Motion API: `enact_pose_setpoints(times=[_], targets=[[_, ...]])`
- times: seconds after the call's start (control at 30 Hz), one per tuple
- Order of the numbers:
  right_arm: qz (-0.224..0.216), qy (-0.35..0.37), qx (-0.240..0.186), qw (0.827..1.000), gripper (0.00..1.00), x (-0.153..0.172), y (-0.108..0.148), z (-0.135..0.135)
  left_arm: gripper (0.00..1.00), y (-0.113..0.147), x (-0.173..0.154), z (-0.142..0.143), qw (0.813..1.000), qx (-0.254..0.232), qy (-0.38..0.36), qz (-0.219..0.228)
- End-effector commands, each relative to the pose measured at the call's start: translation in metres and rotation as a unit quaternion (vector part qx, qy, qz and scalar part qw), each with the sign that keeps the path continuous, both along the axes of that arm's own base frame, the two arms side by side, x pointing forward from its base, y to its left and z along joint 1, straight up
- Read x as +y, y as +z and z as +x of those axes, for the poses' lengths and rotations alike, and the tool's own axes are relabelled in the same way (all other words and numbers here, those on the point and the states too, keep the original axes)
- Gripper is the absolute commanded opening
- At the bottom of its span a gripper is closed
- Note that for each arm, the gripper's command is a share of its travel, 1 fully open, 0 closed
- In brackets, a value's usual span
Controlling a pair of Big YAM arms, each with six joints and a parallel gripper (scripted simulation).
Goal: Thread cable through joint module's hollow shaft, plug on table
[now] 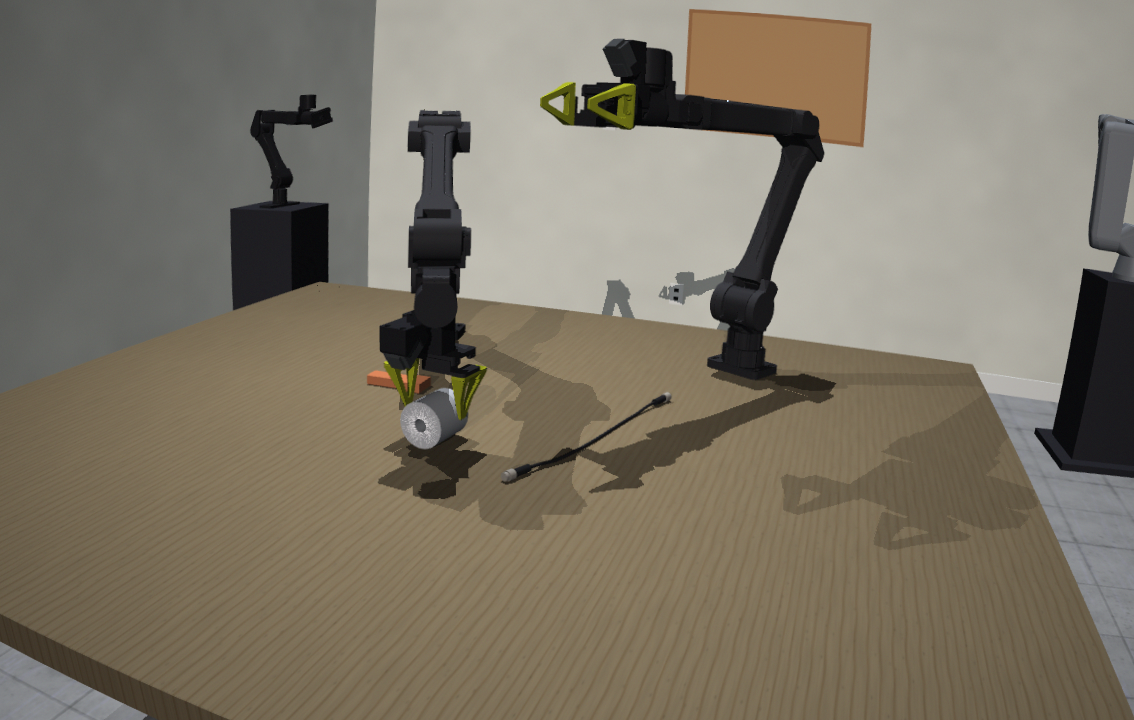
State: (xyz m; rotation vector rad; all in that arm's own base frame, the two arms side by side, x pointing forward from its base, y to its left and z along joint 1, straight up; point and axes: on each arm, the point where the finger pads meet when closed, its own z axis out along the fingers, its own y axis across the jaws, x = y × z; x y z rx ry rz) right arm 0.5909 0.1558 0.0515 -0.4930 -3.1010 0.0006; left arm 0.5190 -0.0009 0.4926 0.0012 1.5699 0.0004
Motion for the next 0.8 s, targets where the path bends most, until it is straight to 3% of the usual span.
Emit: enact_pose_setpoints(times=[0.0,0.23,0.27,0.33,0.47,0.5,0.77], targets=[[-0.004,-0.012,0.008,1.0,0.96,-0.01,-0.019,0.001,1.0,0.01,0.007,0.004,1.0,-0.006,0.005,-0.005],[-0.004,-0.011,0.009,1.0,0.96,-0.01,-0.026,0.0,1.0,0.01,0.007,0.004,1.0,-0.006,0.005,-0.005],[0.001,-0.006,-0.008,1.0,0.96,-0.002,-0.015,0.012,1.0,0.01,0.007,0.004,1.0,-0.006,0.005,-0.005],[-0.004,-0.012,0.008,1.0,0.96,-0.01,-0.029,0.0,1.0,0.01,0.007,0.004,1.0,-0.006,0.005,-0.005],[-0.002,-0.011,0.002,1.0,0.96,-0.009,-0.028,0.005,1.0,0.01,0.007,0.004,1.0,-0.006,0.005,-0.005],[-0.003,-0.011,0.005,1.0,0.7,-0.009,-0.03,0.003,1.0,0.01,0.007,0.004,1.0,-0.006,0.005,-0.005],[0.001,-0.01,0.0,1.0,0.7,-0.008,-0.018,0.001,1.0,0.01,0.007,0.004,1.0,-0.006,0.005,-0.005]])
